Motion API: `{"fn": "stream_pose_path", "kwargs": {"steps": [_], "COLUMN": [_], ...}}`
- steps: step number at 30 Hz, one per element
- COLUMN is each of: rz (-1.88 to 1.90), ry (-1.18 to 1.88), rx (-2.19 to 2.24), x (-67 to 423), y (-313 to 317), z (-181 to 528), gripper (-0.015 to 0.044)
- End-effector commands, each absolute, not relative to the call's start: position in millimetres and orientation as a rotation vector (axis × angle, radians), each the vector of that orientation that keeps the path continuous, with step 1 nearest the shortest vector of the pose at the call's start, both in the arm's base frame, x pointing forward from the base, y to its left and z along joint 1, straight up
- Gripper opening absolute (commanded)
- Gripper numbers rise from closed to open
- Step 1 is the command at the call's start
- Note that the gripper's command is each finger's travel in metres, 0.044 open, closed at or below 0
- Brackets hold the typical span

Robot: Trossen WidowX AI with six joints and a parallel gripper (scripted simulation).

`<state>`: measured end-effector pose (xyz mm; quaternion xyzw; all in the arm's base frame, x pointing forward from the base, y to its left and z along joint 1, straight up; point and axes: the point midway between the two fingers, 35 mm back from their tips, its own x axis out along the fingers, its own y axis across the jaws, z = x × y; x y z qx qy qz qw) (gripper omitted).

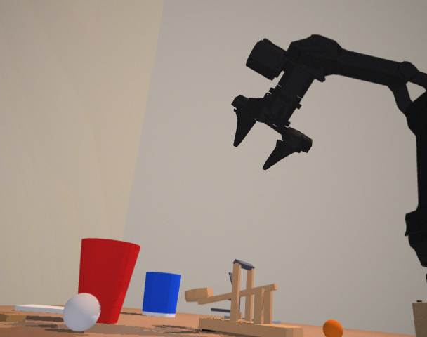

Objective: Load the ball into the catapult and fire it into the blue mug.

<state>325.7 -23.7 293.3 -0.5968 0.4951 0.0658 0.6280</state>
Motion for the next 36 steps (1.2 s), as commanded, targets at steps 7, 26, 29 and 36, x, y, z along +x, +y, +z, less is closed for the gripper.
{"fn": "stream_pose_path", "kwargs": {"steps": [7, 26, 29, 36], "rz": [0.126, 0.002, -0.028, -0.11], "ry": [1.172, 1.298, 1.323, 1.387], "rx": [-1.038, -0.418, -0.32, -0.092], "x": [333, 331, 329, 323], "y": [-6, 25, 30, 41], "z": [249, 177, 167, 143], "gripper": [0.044, 0.044, 0.044, 0.044]}}
